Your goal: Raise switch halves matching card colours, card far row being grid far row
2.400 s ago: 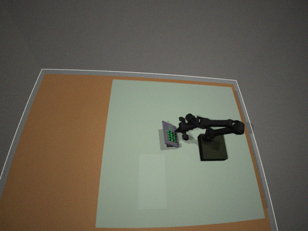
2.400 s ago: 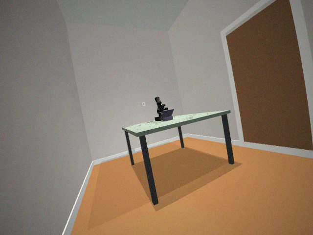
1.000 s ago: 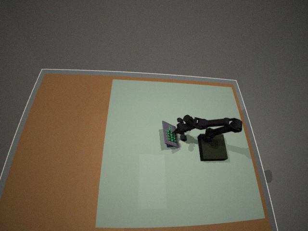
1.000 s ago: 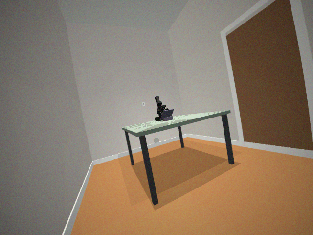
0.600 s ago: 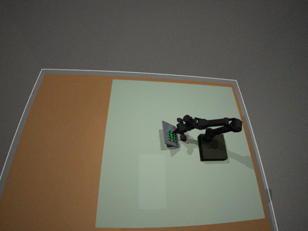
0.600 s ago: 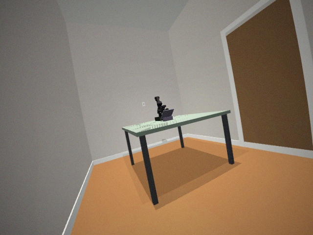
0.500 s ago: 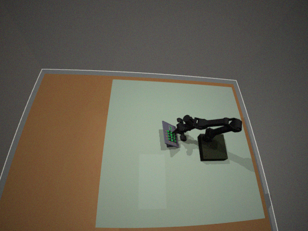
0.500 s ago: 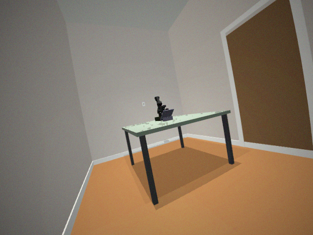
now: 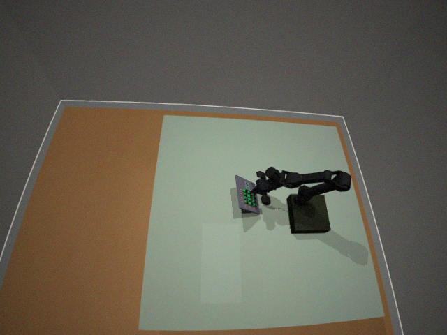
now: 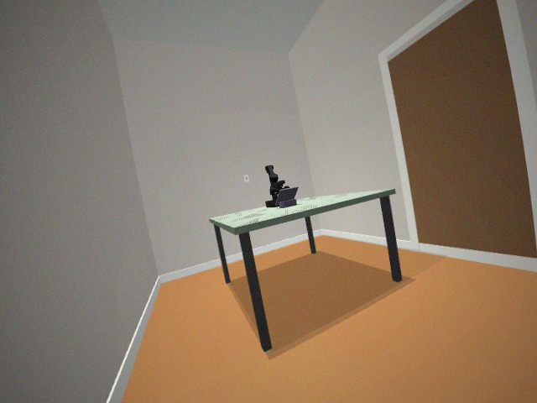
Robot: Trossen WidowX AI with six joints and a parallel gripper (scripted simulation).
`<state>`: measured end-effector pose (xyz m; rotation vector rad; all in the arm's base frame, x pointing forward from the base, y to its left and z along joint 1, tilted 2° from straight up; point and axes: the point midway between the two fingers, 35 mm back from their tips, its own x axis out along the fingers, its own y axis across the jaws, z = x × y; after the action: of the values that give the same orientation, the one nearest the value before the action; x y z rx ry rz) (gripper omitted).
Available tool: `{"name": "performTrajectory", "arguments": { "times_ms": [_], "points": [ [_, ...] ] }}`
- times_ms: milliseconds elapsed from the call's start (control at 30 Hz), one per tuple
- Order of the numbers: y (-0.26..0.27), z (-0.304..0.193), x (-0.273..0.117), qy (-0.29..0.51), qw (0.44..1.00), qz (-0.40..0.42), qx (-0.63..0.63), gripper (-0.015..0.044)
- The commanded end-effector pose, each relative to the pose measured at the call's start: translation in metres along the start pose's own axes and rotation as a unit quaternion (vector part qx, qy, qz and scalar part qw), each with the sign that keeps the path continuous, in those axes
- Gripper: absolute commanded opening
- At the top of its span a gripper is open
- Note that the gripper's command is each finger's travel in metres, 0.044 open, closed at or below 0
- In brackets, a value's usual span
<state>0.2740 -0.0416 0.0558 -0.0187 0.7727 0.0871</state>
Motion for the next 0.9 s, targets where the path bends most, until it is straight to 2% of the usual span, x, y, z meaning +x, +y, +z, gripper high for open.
{"name": "performTrajectory", "arguments": {
  "times_ms": [0, 300, 567, 867],
  "points": [
    [0.000, 0.000, 0.001, 0.000, 1.000, -0.001, 0.003, 0.0000],
    [0.000, 0.001, 0.000, 0.000, 1.000, 0.000, 0.000, 0.0000],
    [0.000, 0.003, -0.062, 0.015, 1.000, -0.001, 0.002, 0.0000],
    [0.007, -0.009, -0.065, 0.015, 1.000, -0.001, 0.003, 0.0000]
  ]
}}
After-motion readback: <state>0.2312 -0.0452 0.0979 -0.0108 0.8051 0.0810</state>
